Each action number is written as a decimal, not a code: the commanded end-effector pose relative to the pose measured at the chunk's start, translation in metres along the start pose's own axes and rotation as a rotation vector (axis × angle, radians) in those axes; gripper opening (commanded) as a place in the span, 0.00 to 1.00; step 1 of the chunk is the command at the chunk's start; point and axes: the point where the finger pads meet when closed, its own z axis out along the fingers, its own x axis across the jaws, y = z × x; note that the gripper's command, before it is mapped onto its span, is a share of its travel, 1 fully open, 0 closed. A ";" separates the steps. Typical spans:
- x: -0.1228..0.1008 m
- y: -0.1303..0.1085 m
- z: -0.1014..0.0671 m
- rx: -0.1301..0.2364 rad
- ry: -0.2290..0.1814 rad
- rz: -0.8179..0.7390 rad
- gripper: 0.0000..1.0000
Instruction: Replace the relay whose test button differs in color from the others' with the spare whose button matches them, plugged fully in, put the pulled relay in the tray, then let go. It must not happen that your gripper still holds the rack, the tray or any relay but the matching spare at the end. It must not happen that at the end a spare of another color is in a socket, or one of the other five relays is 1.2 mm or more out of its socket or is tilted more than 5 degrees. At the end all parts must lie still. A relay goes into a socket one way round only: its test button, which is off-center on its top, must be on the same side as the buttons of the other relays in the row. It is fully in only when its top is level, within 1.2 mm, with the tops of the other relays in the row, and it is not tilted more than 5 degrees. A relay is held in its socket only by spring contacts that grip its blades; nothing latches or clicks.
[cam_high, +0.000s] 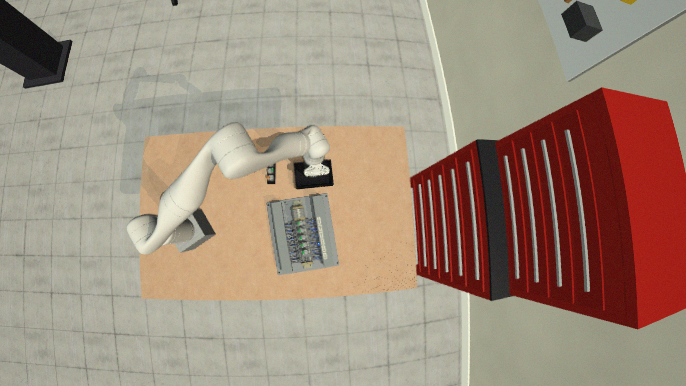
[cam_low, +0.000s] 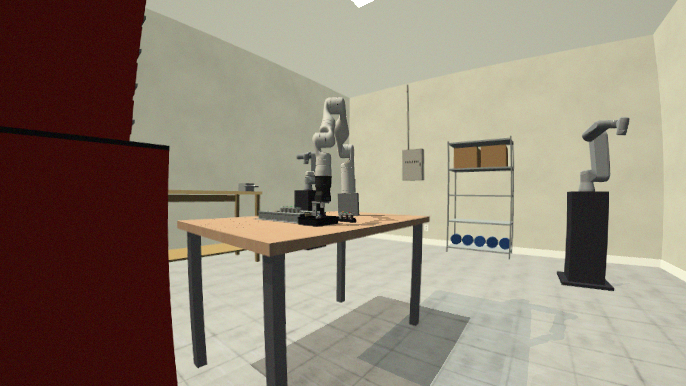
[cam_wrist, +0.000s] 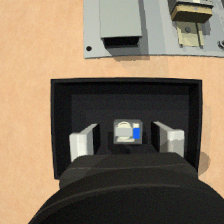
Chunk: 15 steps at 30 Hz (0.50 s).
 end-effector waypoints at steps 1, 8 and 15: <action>0.000 0.000 -0.003 0.001 0.001 -0.010 1.00; -0.002 0.001 -0.003 -0.002 -0.004 -0.002 1.00; -0.001 0.000 -0.005 0.000 -0.001 -0.008 1.00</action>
